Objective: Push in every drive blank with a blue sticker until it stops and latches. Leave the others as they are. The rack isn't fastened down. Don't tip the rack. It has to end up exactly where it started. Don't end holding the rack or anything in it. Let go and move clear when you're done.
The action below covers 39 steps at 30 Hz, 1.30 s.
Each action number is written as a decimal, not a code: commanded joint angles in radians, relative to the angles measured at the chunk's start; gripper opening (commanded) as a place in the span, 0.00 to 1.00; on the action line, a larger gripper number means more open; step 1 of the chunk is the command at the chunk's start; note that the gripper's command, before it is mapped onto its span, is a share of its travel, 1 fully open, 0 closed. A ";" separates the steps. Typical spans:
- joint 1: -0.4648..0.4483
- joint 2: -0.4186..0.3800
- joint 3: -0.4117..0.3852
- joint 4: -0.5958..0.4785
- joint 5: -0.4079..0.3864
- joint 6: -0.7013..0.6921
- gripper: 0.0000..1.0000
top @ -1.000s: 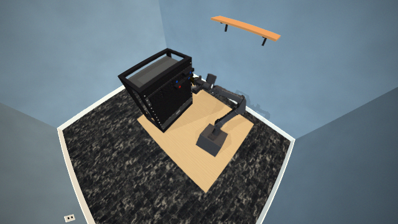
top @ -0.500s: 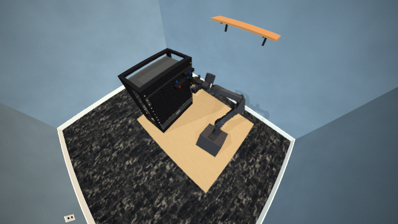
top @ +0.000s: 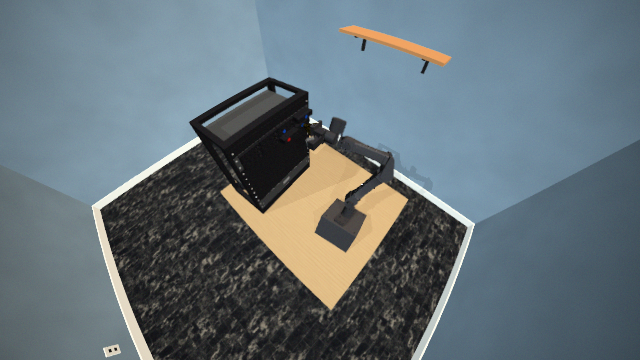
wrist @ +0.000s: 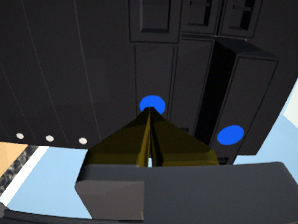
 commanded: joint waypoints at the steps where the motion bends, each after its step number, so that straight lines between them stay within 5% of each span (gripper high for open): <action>1: 0.004 0.025 0.036 0.044 -0.029 0.015 0.00; 39: 0.001 0.052 0.063 0.045 -0.031 0.015 0.00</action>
